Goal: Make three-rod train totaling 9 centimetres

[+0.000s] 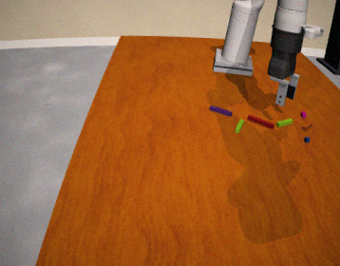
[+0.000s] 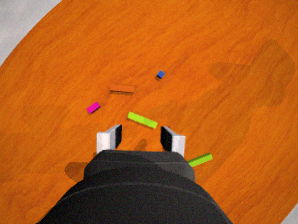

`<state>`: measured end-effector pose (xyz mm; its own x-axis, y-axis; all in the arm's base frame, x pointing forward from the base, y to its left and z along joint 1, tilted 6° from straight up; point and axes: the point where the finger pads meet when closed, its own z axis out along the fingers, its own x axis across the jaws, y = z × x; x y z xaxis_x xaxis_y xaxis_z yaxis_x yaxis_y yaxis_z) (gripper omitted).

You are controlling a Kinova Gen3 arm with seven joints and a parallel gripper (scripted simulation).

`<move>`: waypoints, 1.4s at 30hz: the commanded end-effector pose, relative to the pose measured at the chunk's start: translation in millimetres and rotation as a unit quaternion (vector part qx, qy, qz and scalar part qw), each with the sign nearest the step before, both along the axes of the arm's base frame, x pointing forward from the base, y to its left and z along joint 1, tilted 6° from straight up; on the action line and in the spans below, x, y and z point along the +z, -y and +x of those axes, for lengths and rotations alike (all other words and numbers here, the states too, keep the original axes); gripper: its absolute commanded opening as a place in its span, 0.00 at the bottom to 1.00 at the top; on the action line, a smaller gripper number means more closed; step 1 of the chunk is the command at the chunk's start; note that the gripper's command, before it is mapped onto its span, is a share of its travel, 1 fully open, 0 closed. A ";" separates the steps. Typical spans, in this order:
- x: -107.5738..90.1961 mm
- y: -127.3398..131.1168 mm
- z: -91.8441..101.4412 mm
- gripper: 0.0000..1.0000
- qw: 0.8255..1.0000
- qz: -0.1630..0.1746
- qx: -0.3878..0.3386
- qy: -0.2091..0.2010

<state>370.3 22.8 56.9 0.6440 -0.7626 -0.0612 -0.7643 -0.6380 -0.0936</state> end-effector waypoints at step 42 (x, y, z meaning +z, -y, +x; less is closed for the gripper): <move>-0.9 -0.5 0.7 1.00 0.999 0.001 -0.036 -0.007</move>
